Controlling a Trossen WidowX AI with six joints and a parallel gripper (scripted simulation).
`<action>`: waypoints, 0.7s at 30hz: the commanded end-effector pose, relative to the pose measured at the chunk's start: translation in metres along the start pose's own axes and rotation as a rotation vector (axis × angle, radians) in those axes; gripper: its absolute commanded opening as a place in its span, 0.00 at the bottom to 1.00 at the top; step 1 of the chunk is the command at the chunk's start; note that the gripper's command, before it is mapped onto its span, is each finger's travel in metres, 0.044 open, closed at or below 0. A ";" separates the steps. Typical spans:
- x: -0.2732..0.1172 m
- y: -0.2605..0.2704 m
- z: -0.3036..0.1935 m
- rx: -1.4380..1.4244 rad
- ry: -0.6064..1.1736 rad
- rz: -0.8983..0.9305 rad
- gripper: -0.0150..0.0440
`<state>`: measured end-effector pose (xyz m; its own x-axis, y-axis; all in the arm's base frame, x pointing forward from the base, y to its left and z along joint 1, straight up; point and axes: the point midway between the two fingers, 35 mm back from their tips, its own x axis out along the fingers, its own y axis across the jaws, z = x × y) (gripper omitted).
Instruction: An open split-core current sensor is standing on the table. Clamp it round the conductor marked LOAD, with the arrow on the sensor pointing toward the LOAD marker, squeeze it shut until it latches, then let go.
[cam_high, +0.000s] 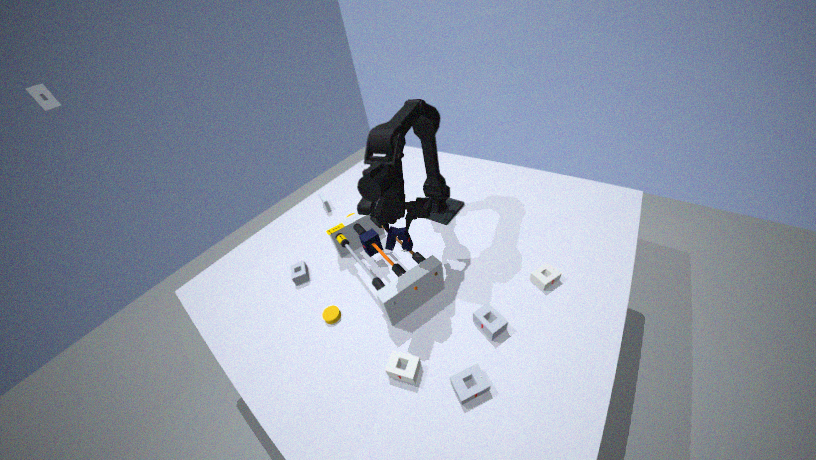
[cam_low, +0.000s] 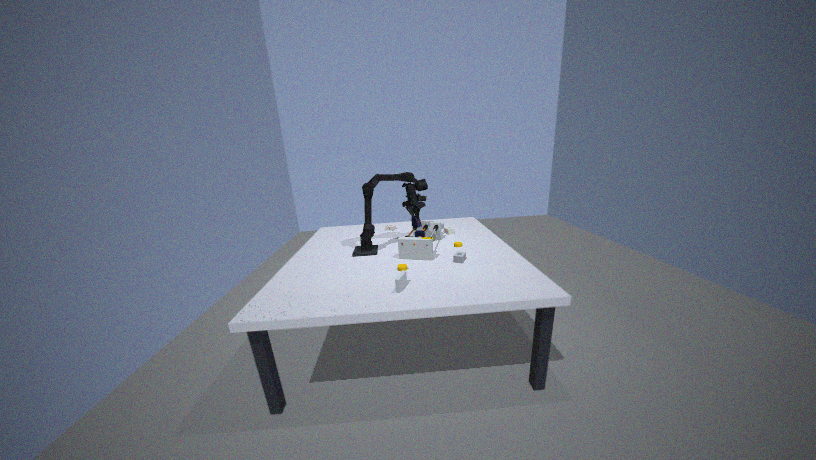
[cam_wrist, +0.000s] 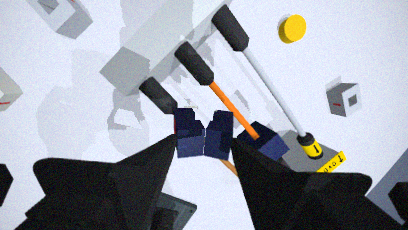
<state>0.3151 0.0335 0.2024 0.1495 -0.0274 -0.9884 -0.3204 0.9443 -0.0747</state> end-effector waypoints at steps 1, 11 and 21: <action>0.001 -0.006 0.006 0.173 -0.012 -0.011 0.25; 0.003 -0.015 0.016 0.542 -0.033 -0.020 0.25; 0.006 -0.026 0.025 0.911 -0.059 -0.022 0.25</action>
<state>0.3413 0.0204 0.2014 0.1901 -0.0482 -0.9806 0.4260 0.9039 0.0381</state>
